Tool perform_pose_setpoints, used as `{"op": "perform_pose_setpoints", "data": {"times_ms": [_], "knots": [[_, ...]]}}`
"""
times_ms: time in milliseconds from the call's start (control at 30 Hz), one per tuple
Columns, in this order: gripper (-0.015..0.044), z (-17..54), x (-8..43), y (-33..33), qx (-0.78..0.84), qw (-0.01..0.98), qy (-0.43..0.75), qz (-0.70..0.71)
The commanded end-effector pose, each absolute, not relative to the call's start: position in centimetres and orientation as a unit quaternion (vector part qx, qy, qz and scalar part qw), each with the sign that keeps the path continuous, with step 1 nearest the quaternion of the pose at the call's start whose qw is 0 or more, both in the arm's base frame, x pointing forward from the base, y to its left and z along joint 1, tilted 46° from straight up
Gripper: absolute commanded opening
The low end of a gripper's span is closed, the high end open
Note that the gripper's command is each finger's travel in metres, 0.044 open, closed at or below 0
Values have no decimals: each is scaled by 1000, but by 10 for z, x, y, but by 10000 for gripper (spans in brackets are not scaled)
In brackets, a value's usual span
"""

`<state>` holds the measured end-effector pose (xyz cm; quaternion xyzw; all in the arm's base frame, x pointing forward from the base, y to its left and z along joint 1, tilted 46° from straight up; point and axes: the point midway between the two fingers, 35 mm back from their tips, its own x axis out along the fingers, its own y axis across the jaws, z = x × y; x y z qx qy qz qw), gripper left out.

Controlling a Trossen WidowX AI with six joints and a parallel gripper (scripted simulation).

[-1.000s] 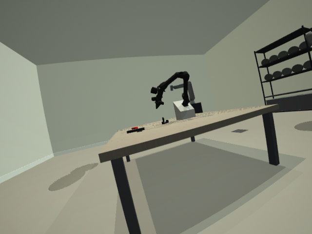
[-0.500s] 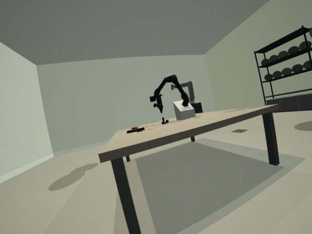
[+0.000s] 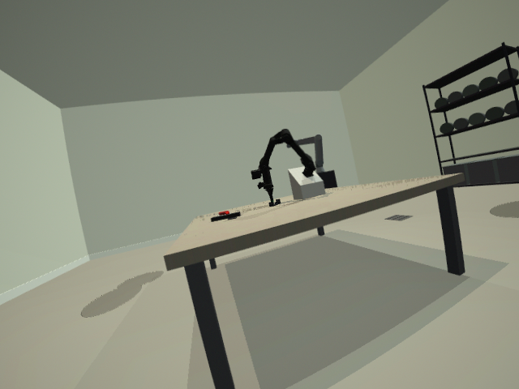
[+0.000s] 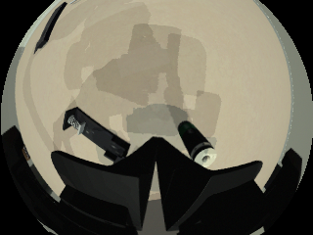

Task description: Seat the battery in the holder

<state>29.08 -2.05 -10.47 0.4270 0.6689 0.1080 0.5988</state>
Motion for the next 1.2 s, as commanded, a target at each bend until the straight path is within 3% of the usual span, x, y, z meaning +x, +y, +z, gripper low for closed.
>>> {"op": "perform_pose_setpoints", "data": {"times_ms": [0, 1167], "knots": [[0, -110, 288, -23, 428, 597, 670, 108], [0, -147, 262, -57, 427, 598, 670, 108]]}}
